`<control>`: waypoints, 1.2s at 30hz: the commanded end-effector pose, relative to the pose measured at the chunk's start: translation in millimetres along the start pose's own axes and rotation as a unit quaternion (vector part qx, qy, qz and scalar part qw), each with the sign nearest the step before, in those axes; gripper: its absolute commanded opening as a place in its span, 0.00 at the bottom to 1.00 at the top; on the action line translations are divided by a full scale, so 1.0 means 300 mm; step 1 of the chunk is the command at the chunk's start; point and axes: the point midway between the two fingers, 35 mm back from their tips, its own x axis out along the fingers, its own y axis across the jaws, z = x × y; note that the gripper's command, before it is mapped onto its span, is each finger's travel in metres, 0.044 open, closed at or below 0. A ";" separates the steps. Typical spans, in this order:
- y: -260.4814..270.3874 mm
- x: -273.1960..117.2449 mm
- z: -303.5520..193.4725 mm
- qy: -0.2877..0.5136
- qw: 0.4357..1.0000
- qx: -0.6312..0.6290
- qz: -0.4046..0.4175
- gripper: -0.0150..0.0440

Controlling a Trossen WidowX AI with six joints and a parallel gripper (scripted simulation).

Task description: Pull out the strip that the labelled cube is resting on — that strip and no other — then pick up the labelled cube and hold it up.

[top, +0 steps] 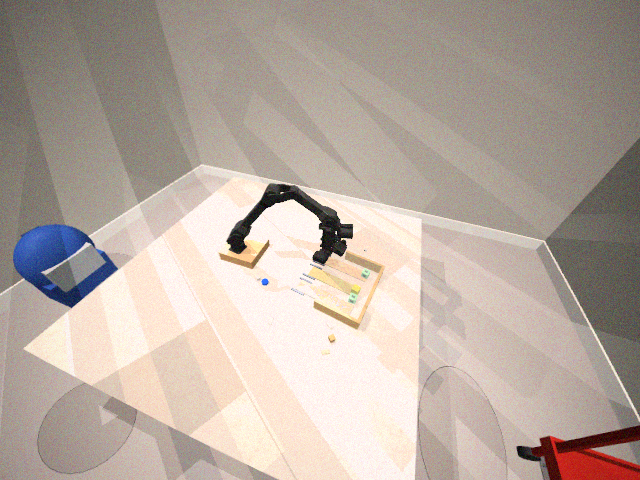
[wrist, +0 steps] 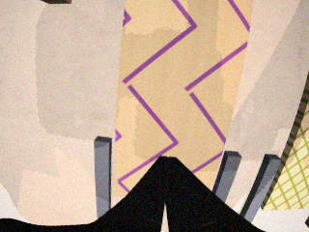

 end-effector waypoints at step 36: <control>0.002 0.020 -0.182 0.002 1.000 0.002 -0.001 0.25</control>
